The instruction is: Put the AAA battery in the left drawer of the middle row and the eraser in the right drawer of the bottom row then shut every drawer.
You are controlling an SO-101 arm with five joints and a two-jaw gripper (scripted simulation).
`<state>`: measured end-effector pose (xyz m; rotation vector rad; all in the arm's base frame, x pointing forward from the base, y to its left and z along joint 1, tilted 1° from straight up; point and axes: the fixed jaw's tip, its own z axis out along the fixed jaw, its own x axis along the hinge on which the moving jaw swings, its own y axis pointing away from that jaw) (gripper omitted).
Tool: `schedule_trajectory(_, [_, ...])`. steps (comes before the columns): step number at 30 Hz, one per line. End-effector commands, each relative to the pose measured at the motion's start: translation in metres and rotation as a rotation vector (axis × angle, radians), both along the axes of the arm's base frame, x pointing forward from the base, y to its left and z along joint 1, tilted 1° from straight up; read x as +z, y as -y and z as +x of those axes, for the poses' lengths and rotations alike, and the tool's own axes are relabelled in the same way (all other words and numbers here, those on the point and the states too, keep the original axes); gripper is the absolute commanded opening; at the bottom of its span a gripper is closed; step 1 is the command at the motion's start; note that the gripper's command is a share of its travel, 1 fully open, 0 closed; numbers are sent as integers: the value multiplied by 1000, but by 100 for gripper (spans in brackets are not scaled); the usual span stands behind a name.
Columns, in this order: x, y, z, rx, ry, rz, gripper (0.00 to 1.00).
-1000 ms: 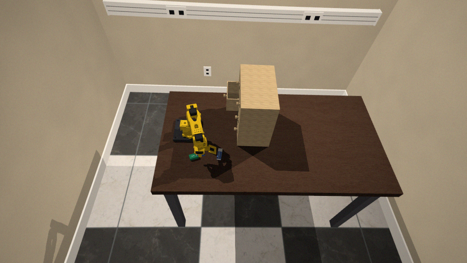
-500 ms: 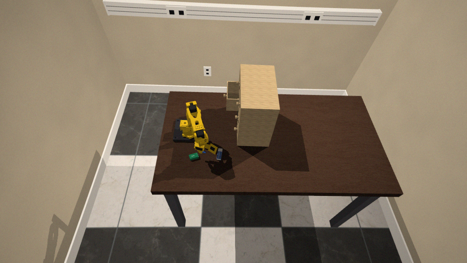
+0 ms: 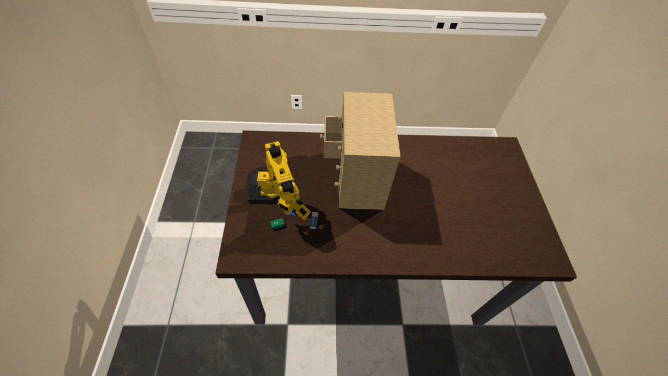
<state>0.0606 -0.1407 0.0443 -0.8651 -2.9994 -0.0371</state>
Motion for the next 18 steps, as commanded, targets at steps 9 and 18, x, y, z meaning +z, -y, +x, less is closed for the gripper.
schedule_trajectory(9, [0,-13,3,-200,3,-18,0])
schedule_trajectory(18, [-3,-22,4,-365,0,-20,0])
